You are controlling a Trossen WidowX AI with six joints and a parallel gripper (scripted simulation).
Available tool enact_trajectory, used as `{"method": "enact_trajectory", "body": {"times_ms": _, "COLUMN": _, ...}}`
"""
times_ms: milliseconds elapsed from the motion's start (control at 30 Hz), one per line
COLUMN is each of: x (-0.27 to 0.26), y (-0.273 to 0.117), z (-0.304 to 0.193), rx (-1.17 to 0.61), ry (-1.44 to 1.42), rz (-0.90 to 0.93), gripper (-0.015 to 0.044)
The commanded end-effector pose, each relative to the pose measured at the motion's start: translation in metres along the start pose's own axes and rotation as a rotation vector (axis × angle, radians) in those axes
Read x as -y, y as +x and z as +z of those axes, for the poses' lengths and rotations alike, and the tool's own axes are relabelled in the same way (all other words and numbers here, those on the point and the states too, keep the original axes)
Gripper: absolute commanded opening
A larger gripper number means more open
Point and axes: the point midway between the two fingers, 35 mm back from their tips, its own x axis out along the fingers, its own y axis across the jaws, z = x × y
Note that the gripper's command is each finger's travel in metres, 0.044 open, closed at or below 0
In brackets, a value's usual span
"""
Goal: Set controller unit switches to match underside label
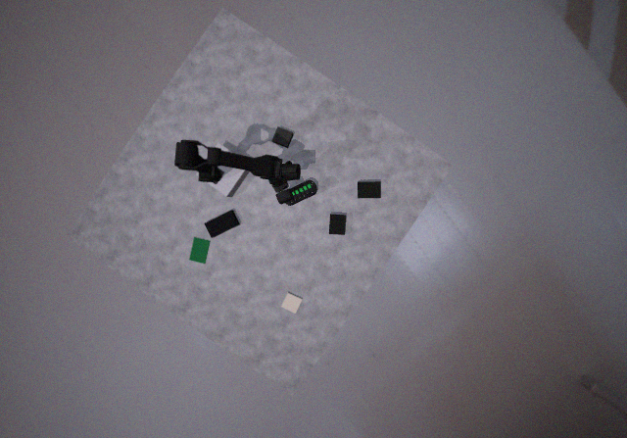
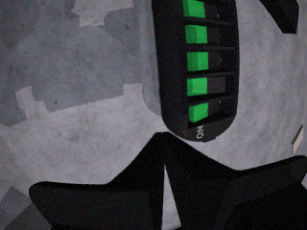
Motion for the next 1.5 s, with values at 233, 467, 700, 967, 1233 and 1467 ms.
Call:
{"method": "enact_trajectory", "body": {"times_ms": 233, "x": -0.004, "y": 0.009, "z": 0.004, "rx": 0.007, "ry": -0.025, "rz": 0.008, "gripper": 0.0}}
{"method": "enact_trajectory", "body": {"times_ms": 467, "x": -0.007, "y": 0.02, "z": 0.005, "rx": 0.007, "ry": -0.025, "rz": 0.008, "gripper": 0.0}}
{"method": "enact_trajectory", "body": {"times_ms": 700, "x": -0.011, "y": 0.031, "z": 0.005, "rx": 0.007, "ry": -0.025, "rz": 0.008, "gripper": 0.0}}
{"method": "enact_trajectory", "body": {"times_ms": 967, "x": -0.015, "y": 0.043, "z": 0.004, "rx": 0.007, "ry": -0.025, "rz": 0.008, "gripper": 0.0}}
{"method": "enact_trajectory", "body": {"times_ms": 1233, "x": -0.017, "y": 0.05, "z": 0.004, "rx": 0.007, "ry": -0.026, "rz": 0.009, "gripper": 0.0}}
{"method": "enact_trajectory", "body": {"times_ms": 1467, "x": -0.015, "y": 0.051, "z": 0.004, "rx": 0.007, "ry": -0.026, "rz": 0.008, "gripper": 0.0}}
